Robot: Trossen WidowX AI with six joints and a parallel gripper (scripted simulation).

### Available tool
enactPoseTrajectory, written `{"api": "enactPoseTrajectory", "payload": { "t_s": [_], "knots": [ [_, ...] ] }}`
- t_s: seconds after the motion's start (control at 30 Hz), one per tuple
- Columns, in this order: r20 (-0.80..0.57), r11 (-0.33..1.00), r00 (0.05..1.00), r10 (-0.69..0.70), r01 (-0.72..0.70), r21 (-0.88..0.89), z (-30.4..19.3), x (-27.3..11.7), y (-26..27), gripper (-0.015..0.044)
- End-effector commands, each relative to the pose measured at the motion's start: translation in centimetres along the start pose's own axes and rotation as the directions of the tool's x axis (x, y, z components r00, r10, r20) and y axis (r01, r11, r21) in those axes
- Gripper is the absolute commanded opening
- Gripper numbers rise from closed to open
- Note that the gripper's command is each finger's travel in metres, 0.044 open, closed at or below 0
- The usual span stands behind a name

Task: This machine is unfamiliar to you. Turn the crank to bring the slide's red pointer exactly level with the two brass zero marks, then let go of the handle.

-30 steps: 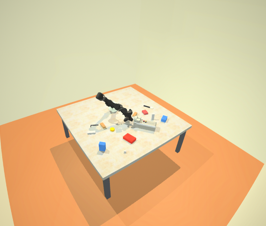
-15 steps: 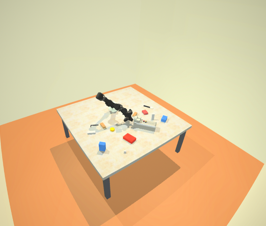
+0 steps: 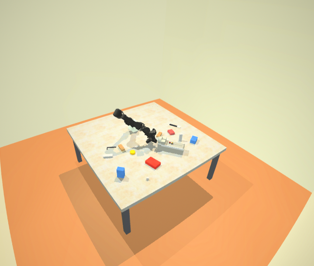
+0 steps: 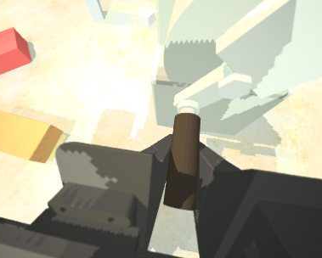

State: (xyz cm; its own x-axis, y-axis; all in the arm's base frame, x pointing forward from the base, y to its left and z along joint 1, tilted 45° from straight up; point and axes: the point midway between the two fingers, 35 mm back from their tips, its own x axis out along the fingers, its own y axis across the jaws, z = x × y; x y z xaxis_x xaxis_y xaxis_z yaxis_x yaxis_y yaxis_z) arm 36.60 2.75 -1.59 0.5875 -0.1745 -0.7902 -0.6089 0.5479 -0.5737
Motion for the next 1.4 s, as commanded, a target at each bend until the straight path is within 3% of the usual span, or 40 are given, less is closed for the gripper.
{"api": "enactPoseTrajectory", "payload": {
  "t_s": [0.0, 0.33, 0.9, 1.37],
  "knots": [
    [-0.001, 1.000, 1.000, -0.002, 0.002, -0.001, 0.0, 0.1, -0.1, 0.0000],
    [0.000, 1.000, 1.000, 0.000, 0.000, 0.000, 0.0, 0.0, 0.0, 0.0000],
    [0.000, 1.000, 1.000, 0.000, 0.000, 0.000, 0.0, 0.0, 0.0, 0.0440],
    [0.002, 1.000, 1.000, 0.003, -0.003, 0.001, 4.0, -3.8, 0.0, 0.0440]
  ]
}}
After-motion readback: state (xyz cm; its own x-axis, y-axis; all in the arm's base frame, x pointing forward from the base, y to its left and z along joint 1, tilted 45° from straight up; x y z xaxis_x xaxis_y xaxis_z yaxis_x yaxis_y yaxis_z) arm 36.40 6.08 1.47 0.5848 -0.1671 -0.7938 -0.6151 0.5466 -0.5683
